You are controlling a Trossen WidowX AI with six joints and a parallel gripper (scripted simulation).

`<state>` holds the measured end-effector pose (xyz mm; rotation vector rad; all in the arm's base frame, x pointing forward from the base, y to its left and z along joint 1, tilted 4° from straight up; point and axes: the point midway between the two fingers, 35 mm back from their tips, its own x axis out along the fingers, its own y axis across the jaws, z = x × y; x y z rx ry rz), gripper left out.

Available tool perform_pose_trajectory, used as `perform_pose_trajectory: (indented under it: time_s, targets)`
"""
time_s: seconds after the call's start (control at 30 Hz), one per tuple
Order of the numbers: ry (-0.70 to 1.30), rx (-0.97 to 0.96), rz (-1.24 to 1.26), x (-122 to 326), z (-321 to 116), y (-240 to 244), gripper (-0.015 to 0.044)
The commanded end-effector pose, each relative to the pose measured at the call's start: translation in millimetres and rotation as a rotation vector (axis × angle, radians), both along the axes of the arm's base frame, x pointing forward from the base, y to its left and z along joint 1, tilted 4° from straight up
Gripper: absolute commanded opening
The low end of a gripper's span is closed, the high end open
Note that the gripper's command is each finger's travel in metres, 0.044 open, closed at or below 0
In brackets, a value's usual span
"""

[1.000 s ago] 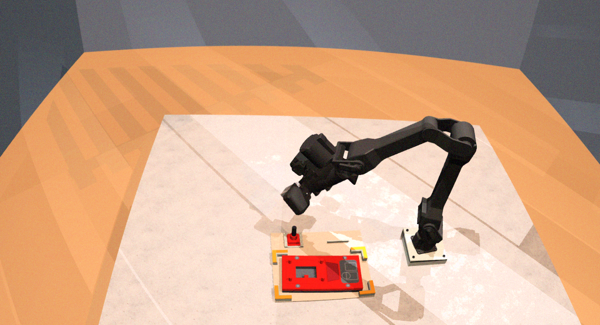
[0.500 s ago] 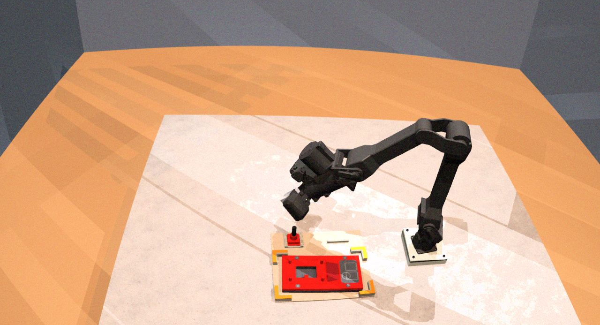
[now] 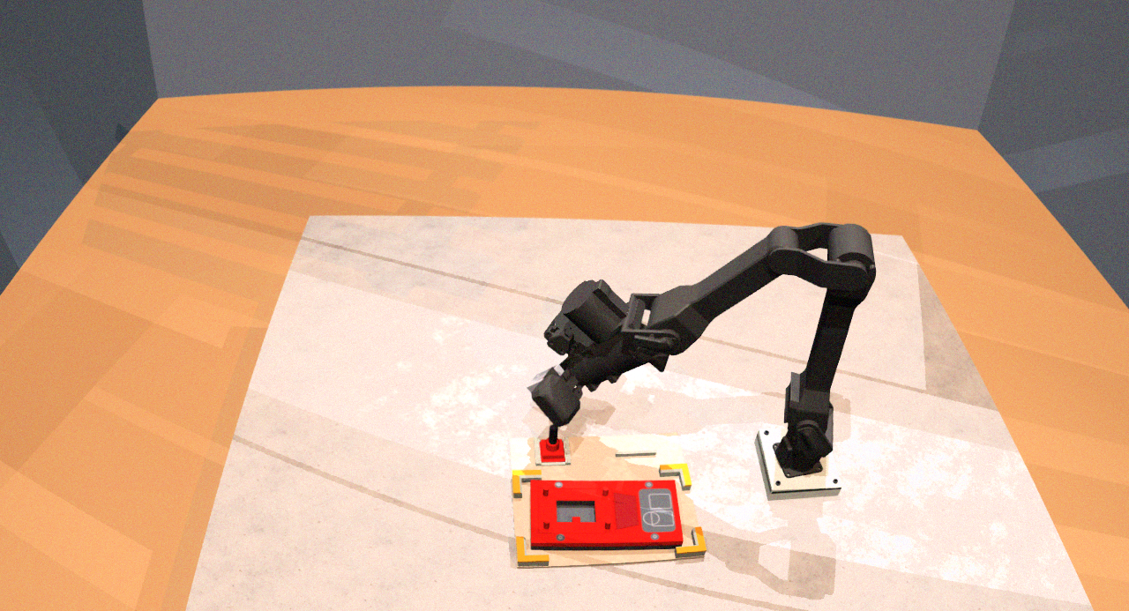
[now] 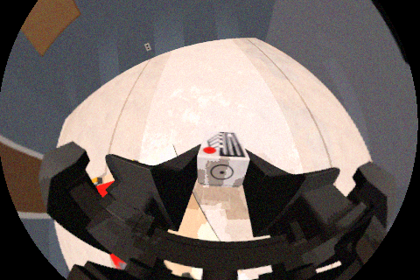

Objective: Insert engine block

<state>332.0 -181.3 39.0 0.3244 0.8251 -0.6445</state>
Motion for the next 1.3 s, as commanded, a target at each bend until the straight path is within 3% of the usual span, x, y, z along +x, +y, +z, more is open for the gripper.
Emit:
perform_pose_trajectory:
  time_s: [0.0,0.87,1.27]
  targets:
    - [0.006,0.002,-0.005,-2.4,-8.9,0.8,0.0]
    - [0.006,0.002,-0.005,-0.7,-38.6,1.4,0.0]
    - [-0.005,-0.004,-0.001,0.1,-37.2,1.0,0.0315]
